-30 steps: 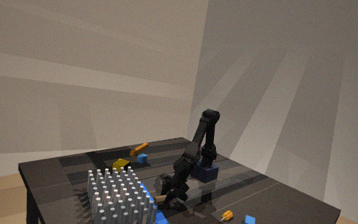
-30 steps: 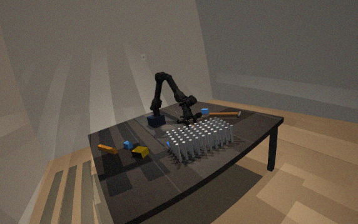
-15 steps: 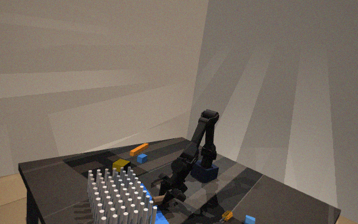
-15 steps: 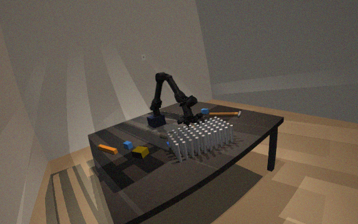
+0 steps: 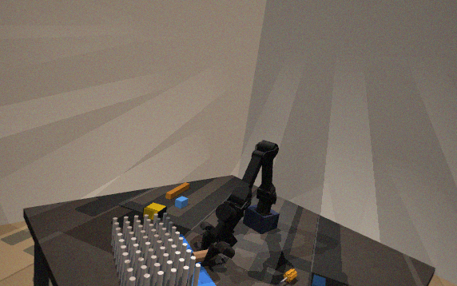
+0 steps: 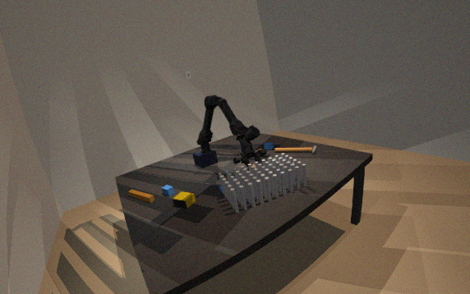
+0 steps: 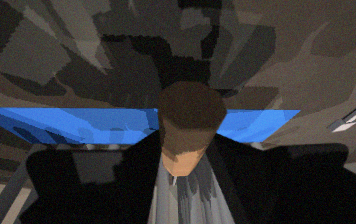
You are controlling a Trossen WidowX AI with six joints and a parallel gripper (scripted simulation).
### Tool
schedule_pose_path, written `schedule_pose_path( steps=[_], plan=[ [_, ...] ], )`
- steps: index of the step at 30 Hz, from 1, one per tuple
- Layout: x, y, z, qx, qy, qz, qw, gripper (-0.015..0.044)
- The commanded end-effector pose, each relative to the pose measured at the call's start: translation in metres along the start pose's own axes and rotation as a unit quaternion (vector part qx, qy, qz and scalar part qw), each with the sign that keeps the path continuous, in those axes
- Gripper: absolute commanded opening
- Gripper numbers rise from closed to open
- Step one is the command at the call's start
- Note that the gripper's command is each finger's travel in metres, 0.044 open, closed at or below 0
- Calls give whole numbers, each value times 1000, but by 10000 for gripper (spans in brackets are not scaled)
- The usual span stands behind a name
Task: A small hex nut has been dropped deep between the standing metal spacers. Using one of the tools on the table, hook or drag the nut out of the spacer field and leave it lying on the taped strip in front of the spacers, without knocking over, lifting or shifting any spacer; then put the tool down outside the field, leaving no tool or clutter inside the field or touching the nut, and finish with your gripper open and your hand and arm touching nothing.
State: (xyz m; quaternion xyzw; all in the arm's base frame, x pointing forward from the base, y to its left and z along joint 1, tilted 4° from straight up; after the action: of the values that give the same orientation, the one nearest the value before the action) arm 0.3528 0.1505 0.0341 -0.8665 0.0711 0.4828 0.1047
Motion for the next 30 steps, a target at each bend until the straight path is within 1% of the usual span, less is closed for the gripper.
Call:
schedule_pose_path(
  steps=[1,30],
  plan=[
    [1,-2,-5,0,4,-4,1000,0],
    [16,0,4,0,4,-4,1000,0]
  ],
)
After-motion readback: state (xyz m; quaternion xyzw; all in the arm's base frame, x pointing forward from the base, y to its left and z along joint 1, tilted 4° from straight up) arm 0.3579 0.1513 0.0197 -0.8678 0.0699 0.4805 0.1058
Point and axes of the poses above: the point midway between the two fingers, 35 mm back from their tips, its own x axis out along the fingers, its own y axis across the jaws, z = x × y, the point moved 8 cm from there along -x, back along the fingers, and after that the axes turned 9 degrees about x, right-handed, at the moved point
